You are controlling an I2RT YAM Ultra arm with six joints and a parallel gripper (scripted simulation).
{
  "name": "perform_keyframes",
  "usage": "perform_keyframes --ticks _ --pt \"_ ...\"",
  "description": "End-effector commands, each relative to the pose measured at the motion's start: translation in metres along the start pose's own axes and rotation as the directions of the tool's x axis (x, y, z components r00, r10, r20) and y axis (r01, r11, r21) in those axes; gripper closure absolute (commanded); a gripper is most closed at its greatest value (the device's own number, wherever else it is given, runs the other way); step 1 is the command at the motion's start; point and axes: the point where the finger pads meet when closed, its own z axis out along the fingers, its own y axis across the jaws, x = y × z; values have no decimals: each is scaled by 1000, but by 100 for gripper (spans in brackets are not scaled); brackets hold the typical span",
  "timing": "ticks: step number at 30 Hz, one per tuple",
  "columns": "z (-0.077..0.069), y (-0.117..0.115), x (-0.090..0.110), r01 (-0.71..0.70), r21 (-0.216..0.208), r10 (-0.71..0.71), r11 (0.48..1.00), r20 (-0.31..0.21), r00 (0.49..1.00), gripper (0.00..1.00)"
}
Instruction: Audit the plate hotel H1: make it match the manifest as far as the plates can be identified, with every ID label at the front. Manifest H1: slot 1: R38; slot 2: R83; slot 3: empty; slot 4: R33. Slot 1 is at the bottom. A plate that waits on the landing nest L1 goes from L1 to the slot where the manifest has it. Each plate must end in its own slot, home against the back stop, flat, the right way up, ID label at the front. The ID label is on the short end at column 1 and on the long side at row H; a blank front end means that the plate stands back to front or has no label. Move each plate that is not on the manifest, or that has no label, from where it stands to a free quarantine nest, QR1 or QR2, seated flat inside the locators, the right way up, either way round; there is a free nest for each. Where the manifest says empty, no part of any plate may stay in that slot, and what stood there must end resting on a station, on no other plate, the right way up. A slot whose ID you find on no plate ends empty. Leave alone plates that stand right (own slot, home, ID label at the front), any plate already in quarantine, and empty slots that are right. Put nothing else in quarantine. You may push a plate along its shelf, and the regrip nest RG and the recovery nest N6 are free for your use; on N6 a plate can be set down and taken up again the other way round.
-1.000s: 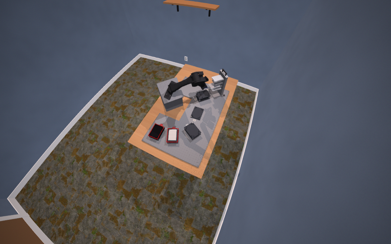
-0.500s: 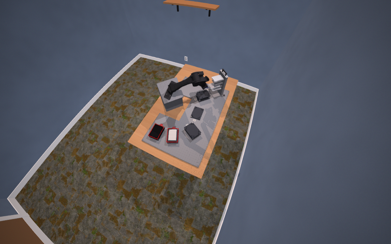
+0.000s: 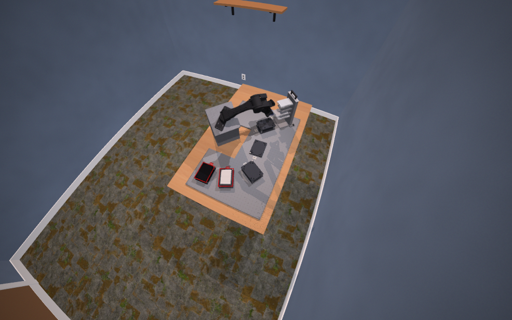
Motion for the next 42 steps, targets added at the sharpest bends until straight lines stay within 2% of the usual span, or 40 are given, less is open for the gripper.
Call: perform_keyframes --ticks 1,42 --pt "4 14 -1 22 -32 -23 999 -6 1000 100" --pt "21 15 -18 21 -32 -22 999 -6 1000 100"
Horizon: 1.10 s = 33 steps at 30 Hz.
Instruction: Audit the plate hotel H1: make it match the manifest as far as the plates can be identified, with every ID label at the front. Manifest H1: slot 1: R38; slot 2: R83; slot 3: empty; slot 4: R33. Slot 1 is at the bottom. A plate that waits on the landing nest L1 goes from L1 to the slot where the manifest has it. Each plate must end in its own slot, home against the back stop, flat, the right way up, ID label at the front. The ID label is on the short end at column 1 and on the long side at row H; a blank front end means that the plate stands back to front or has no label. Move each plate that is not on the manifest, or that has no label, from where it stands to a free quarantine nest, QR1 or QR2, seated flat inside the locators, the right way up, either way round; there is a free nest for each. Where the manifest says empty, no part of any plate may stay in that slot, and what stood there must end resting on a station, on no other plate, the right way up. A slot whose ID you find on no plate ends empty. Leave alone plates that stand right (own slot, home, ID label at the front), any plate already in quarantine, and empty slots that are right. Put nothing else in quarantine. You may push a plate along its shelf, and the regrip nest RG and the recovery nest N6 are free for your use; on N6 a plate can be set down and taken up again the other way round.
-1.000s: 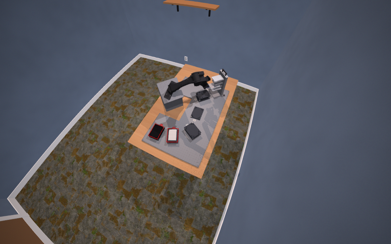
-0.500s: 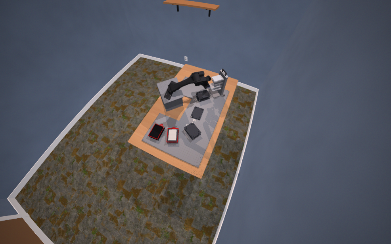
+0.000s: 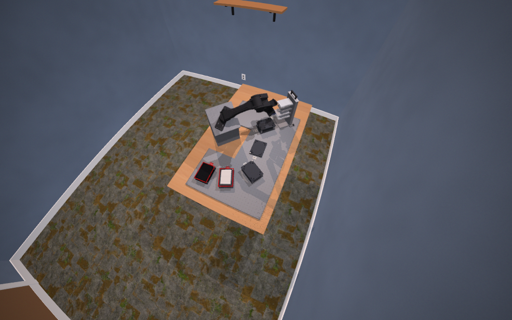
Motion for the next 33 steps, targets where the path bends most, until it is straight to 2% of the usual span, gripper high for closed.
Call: perform_keyframes --ticks 1,33 --pt "3 12 -6 17 -27 -16 1000 5 1000 100" --pt "16 13 -19 16 -27 -16 1000 5 1000 100"
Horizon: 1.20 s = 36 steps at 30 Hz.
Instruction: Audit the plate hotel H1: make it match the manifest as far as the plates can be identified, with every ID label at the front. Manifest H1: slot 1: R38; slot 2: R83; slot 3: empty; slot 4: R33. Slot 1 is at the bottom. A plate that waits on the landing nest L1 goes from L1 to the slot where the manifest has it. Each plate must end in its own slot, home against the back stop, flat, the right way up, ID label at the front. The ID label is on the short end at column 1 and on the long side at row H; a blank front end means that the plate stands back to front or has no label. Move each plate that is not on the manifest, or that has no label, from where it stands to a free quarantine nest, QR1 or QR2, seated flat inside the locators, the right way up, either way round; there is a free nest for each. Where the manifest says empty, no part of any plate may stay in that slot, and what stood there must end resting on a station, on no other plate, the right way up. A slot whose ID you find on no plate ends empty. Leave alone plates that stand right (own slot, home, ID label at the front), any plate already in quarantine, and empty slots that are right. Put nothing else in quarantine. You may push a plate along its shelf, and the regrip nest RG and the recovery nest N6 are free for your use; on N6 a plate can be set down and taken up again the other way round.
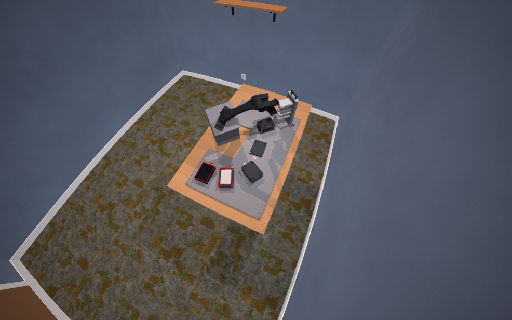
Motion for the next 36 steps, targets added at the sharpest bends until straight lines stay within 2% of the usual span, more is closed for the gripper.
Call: perform_keyframes --ticks 1,15,17,36 --pt "2 13 -7 15 -26 -15 1000 7 1000 100" --pt "8 12 -12 14 -25 -14 1000 4 1000 100" --pt "9 9 -15 6 -17 -6 1000 17 1000 100" --pt "9 8 -15 4 -13 -4 1000 18 1000 100"
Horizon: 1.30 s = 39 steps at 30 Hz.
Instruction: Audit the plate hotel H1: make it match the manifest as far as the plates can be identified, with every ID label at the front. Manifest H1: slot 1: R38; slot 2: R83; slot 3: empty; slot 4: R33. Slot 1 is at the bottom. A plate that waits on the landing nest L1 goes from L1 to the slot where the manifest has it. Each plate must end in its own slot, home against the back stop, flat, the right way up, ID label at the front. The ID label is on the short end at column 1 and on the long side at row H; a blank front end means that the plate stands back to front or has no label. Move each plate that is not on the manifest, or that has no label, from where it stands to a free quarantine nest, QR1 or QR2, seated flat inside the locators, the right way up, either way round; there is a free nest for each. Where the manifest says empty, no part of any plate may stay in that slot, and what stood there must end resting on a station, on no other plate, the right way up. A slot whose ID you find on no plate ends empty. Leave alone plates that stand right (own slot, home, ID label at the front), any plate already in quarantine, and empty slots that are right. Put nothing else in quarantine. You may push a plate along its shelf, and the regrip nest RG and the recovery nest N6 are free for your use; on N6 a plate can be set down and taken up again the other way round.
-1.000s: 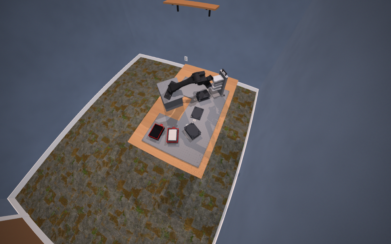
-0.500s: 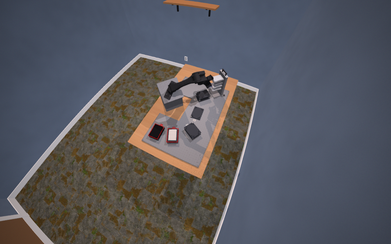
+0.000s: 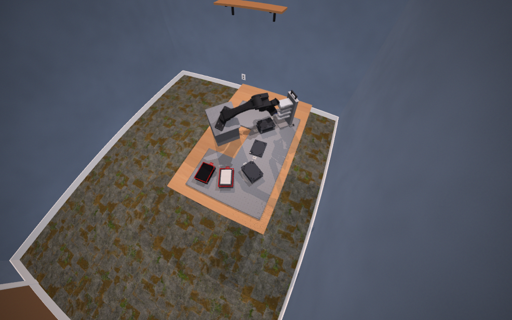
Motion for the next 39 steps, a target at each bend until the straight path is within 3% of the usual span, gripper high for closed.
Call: perform_keyframes --ticks 1,14,16,18,24,39 --pt "7 5 -15 -10 -7 10 1000 41 999 100" --pt "7 5 -15 -10 -7 10 1000 41 999 100" --pt "4 5 -14 -12 -5 12 1000 45 999 100" --pt "-2 11 7 5 -22 -5 1000 10 1000 100" --pt "-12 1 -4 -9 -8 10 1000 39 999 100" --pt "-27 1 12 -10 -8 10 1000 38 999 100"
